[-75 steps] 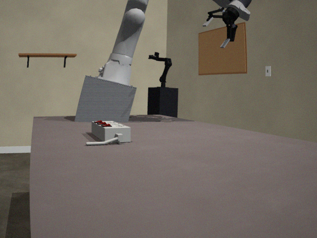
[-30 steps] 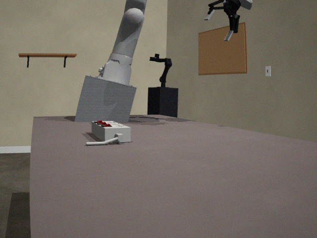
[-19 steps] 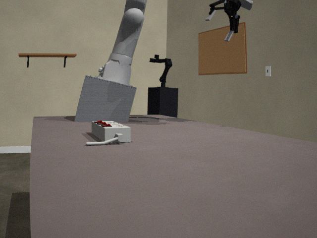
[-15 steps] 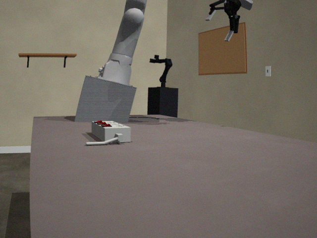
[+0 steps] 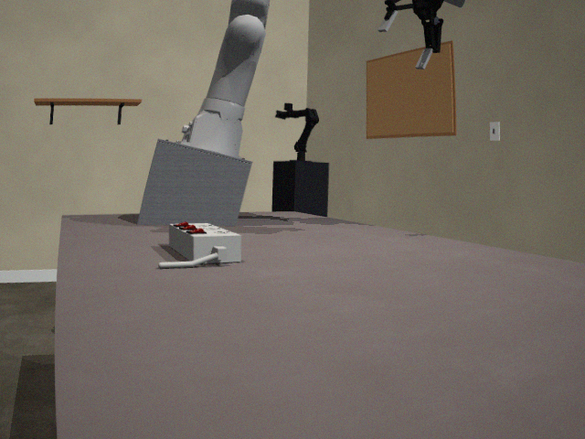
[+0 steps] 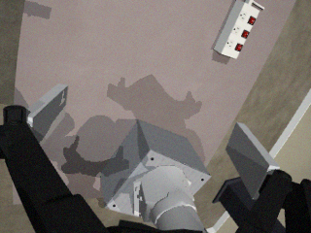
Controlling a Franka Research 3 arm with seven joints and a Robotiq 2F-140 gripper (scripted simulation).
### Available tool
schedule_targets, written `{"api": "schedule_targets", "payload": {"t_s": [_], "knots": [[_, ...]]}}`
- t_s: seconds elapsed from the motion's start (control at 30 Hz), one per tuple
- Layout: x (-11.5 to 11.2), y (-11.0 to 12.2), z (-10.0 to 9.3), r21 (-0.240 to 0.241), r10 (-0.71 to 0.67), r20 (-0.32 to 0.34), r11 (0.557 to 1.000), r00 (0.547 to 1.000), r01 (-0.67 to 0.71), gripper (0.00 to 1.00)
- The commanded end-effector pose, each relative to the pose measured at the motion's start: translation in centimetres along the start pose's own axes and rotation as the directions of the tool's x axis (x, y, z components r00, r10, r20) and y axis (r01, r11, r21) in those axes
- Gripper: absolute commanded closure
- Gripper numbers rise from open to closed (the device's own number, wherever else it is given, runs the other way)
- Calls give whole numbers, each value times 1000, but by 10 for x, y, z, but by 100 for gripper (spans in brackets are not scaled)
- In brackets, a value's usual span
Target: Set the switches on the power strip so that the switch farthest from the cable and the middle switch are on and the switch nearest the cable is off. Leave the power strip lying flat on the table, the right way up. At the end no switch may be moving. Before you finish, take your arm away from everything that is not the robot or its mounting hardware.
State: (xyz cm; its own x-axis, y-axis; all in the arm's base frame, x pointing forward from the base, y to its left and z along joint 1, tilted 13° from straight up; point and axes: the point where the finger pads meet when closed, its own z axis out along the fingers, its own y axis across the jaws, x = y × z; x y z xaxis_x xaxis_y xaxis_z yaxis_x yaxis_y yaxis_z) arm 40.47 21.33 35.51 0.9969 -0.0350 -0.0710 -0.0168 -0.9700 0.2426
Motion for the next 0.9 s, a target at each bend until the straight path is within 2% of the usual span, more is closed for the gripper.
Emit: {"api": "schedule_targets", "payload": {"t_s": [0.0,0.27,0.3,0.33,0.43,0.47,0.5,0.53,0.57,0.67,0.7,0.73,0.77,0.83,0.87], "knots": [[2,-3,0,5,-43,-7,999,999,43,0],[2,-3,0,5,-43,-7,999,999,43,0],[32,28,5,57,-74,-24,995,997,75,0],[49,49,12,106,-106,-46,988,993,110,0],[59,61,15,106,-106,-46,988,993,110,0],[82,94,27,150,-137,-71,978,988,147,0],[84,95,28,150,-137,-71,978,988,147,0],[97,121,41,189,-168,-100,964,981,185,0],[105,130,44,189,-168,-100,964,981,185,0],[105,130,44,189,-168,-100,964,981,185,0],[123,163,64,223,-199,-131,949,971,224,0],[123,163,64,223,-199,-131,949,971,224,0],[136,194,86,247,-211,-155,938,965,244,0],[137,196,88,251,-225,-163,932,961,261,0],[148,226,114,267,-217,-175,928,960,259,0]]}}
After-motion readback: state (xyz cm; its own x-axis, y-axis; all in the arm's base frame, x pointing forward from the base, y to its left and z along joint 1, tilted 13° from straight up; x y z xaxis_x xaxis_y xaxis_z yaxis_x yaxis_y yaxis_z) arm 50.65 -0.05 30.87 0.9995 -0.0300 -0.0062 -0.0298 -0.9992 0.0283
